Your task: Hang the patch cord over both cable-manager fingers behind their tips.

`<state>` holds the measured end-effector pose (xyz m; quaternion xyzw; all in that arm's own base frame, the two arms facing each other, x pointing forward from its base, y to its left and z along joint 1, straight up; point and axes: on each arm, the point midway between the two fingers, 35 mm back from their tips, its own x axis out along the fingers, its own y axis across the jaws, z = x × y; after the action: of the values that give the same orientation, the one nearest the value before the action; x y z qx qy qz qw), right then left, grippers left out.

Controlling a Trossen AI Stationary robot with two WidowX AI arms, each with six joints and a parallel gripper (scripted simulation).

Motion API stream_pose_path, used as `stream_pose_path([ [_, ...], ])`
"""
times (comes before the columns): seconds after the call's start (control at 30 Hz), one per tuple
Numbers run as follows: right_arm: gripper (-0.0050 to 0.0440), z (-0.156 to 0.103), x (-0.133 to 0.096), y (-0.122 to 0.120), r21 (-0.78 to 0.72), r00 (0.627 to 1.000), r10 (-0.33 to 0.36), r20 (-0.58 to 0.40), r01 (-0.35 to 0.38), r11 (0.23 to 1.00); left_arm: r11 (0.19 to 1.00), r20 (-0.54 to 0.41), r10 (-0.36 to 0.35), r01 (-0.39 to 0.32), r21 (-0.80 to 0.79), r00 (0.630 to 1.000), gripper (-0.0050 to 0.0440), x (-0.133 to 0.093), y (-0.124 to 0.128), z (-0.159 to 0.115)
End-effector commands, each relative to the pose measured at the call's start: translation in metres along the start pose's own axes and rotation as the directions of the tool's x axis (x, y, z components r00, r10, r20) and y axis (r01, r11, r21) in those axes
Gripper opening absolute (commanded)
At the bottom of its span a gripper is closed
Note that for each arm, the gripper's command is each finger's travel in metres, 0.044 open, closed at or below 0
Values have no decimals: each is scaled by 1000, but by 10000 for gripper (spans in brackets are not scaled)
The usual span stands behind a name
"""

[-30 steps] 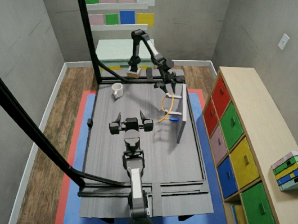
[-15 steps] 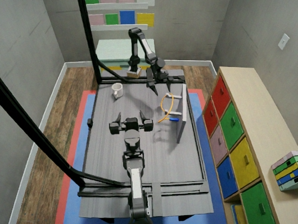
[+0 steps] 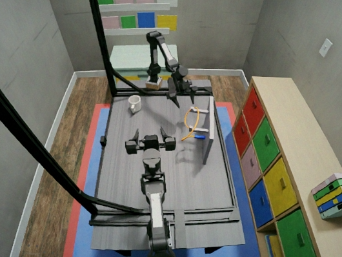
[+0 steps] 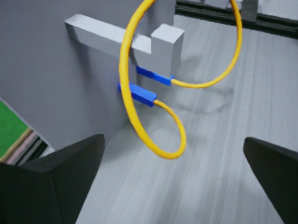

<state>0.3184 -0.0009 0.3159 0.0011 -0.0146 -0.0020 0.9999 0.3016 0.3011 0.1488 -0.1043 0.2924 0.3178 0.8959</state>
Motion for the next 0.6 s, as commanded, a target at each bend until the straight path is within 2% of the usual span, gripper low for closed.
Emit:
stream_pose_path([
  [0.0, 440, 7, -2, 1, -2, 1000, 4, 21, -4, 1000, 1000, 68, 3, -3, 10, 998, 440, -24, 6, 35],
  [0.1, 440, 7, -2, 1, -2, 1000, 4, 21, -4, 1000, 1000, 68, 3, -4, 11, 998, 440, -28, 7, 37],
  [0.57, 440, 7, -2, 1, -2, 1000, 4, 21, -4, 1000, 1000, 66, 5, -5, 13, 998, 440, -94, 22, 68],
])
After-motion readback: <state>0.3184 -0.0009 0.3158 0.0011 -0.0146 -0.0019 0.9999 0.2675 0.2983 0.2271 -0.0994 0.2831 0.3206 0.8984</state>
